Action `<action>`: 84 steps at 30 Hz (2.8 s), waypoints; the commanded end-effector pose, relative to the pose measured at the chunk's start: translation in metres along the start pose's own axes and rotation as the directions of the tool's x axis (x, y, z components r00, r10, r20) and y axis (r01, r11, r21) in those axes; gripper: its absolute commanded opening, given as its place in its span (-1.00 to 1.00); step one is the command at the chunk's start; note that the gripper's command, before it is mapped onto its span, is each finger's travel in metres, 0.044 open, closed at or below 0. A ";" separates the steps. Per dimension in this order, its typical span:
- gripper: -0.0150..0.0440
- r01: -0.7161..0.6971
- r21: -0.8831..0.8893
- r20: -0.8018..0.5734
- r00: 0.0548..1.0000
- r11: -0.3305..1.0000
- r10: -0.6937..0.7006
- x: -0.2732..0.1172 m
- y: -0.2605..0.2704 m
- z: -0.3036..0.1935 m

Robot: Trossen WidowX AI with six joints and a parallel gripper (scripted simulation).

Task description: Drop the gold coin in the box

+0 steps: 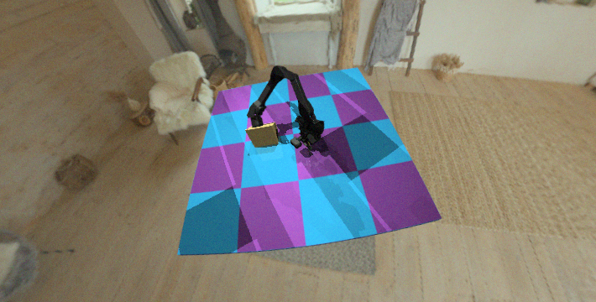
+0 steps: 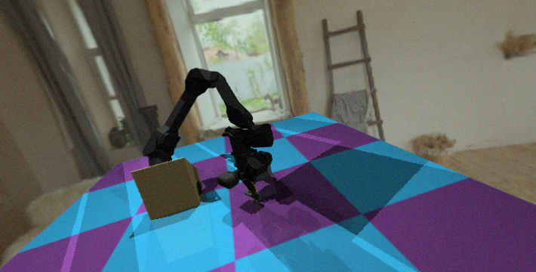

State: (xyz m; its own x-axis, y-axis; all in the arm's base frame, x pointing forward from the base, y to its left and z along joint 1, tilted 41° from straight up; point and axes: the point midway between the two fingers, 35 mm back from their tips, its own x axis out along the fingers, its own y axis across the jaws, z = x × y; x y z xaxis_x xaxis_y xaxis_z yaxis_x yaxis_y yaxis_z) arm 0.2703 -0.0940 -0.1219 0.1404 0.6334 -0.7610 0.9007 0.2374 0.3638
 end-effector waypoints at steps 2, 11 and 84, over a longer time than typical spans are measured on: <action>-0.49 0.001 -0.010 0.010 1.000 1.000 -0.001 -0.013 0.002 0.003; -0.49 0.002 -0.009 0.012 1.000 1.000 -0.002 -0.036 0.002 0.004; -0.49 0.015 -0.899 0.014 1.000 0.437 -0.005 -0.087 0.037 -0.013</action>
State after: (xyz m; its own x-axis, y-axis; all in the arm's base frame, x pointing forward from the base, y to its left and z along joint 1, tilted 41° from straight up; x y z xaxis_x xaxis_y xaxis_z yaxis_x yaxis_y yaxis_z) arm 0.2823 -0.1365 -0.0406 0.1398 0.6194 -0.7725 0.0221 0.7781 0.6278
